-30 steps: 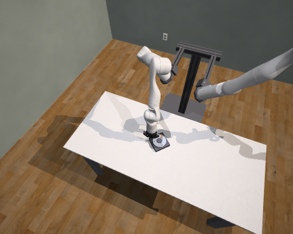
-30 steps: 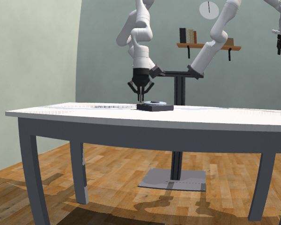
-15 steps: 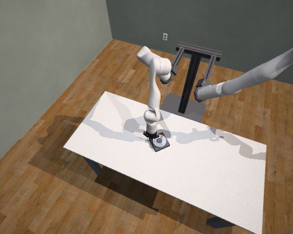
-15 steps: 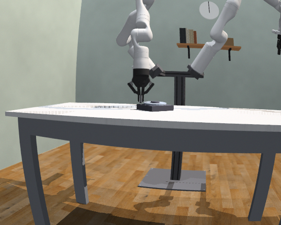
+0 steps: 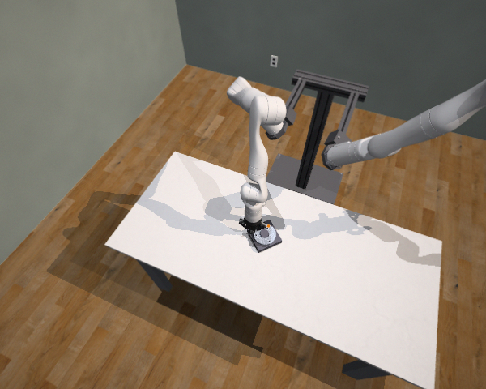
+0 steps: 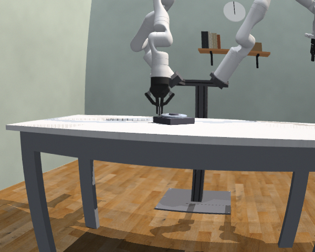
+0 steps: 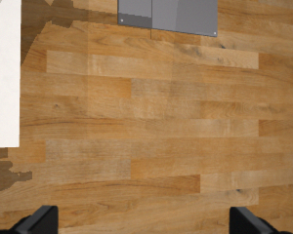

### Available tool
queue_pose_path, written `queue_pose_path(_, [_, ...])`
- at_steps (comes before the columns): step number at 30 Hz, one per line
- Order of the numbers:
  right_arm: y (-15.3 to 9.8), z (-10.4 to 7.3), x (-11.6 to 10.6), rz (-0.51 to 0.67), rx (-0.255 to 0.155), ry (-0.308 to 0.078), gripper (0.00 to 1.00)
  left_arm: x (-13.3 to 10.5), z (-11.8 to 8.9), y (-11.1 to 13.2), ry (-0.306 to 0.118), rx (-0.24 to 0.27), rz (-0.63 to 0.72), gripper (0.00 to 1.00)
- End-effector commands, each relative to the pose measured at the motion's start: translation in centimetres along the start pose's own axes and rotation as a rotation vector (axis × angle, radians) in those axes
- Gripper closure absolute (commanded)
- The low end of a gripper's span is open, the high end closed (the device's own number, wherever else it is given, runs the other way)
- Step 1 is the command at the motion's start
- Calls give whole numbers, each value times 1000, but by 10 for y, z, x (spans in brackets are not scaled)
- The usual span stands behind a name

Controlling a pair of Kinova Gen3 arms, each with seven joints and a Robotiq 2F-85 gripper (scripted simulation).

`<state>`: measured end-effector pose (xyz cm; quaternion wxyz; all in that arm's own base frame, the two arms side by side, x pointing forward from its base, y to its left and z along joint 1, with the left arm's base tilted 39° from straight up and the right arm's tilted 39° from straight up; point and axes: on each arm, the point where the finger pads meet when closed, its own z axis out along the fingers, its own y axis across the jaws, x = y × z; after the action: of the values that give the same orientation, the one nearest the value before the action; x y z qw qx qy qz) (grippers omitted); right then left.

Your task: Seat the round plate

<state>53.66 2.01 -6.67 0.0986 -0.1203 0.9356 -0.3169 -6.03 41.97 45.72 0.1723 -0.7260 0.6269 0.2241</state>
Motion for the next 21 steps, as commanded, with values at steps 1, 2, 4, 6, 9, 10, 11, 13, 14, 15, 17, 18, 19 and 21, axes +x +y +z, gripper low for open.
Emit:
queue_pose_path(1, [2, -1, -1, 0, -1, -2, 903, 0, -1, 0, -1, 0, -1, 2])
queue_pose_path(2, [2, -1, -1, 0, -1, -2, 903, 0, -1, 0, -1, 0, -1, 2])
queue_pose_path(4, [2, -1, -1, 0, -1, -2, 903, 0, -1, 0, -1, 0, -1, 2])
queue_pose_path(6, [2, -1, -1, 0, -1, -2, 903, 0, -1, 0, -1, 0, -1, 2])
queue_pose_path(9, [2, -1, -1, 0, -1, -2, 903, 0, -1, 0, -1, 0, -1, 2])
queue_pose_path(10, [2, -1, -1, 0, -1, -2, 903, 0, -1, 0, -1, 0, -1, 2])
queue_pose_path(11, [2, -1, -1, 0, -1, -2, 903, 0, -1, 0, -1, 0, -1, 2])
queue_pose_path(13, [2, -1, -1, 0, -1, -2, 903, 0, -1, 0, -1, 0, -1, 2])
queue_pose_path(14, [2, -1, -1, 0, -1, -2, 903, 0, -1, 0, -1, 0, -1, 2])
queue_pose_path(15, [2, -1, -1, 0, -1, -2, 903, 0, -1, 0, -1, 0, -1, 2])
queue_pose_path(17, [2, -1, -1, 0, -1, -2, 903, 0, -1, 0, -1, 0, -1, 2])
queue_pose_path(18, [2, -1, -1, -2, -1, -2, 903, 0, -1, 0, -1, 0, -1, 2])
queue_pose_path(19, [2, -1, -1, -10, -1, -2, 903, 0, -1, 0, -1, 0, -1, 2])
queue_pose_path(21, [2, -1, -2, -49, -1, -2, 903, 0, -1, 0, -1, 0, -1, 2])
